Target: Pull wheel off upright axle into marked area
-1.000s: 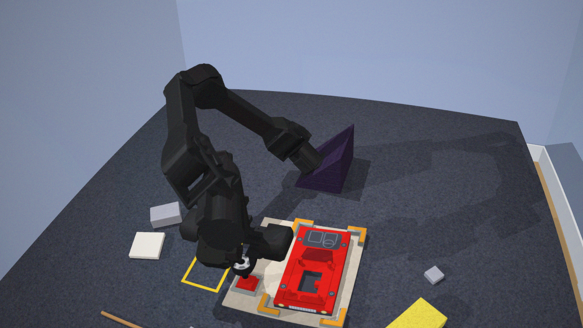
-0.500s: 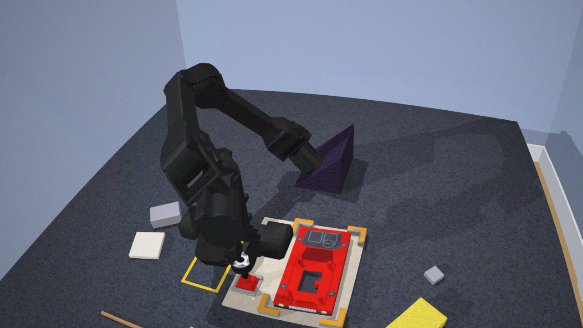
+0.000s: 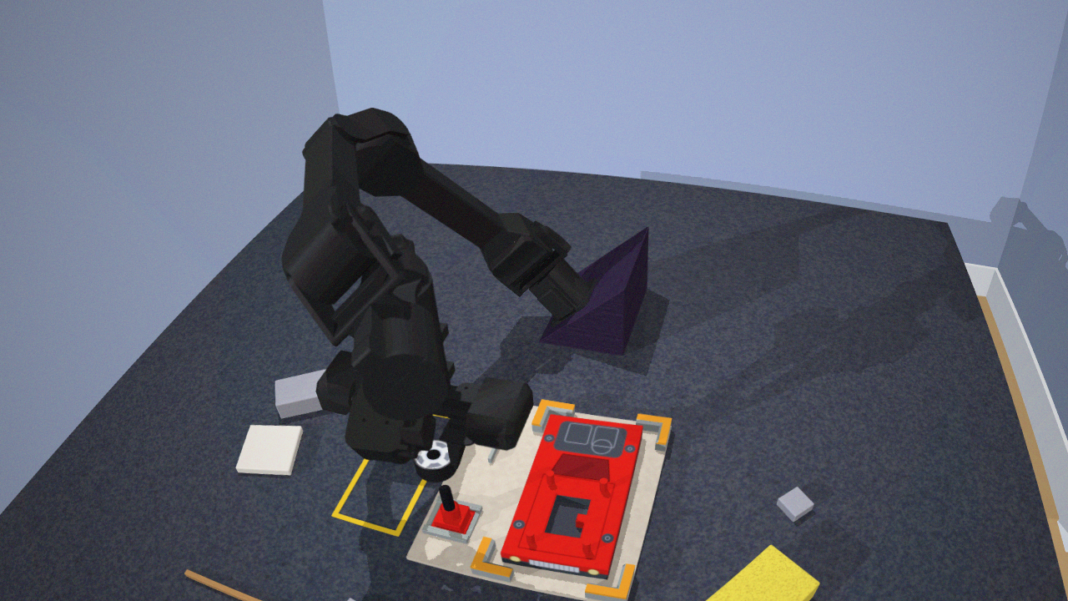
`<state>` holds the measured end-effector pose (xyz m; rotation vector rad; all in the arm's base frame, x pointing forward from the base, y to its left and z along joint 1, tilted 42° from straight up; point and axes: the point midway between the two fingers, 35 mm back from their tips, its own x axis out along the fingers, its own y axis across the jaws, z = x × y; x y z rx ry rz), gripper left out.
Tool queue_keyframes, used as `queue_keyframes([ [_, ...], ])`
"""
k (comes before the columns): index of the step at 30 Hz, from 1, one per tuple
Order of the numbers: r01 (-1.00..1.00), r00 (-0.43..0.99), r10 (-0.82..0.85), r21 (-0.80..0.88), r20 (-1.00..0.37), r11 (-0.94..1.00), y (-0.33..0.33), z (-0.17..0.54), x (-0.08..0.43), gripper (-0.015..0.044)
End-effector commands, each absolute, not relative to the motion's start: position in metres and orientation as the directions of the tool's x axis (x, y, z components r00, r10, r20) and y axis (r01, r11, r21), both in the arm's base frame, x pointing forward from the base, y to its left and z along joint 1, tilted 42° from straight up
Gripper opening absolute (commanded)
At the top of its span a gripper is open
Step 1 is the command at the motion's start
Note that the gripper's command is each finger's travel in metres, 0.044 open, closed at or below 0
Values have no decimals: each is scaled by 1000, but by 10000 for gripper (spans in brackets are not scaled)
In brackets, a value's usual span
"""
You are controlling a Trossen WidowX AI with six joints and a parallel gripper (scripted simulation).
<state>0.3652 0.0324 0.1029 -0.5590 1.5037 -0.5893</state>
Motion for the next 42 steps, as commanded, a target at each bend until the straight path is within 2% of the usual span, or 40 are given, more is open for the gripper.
queue_keyframes([
  [1,14,-19,-669,-670,-743,743,29,104,364,0],
  [26,14,-24,-670,-670,-742,742,-31,168,304,0],
  [42,14,-23,-669,-669,-743,743,-53,143,305,0],
])
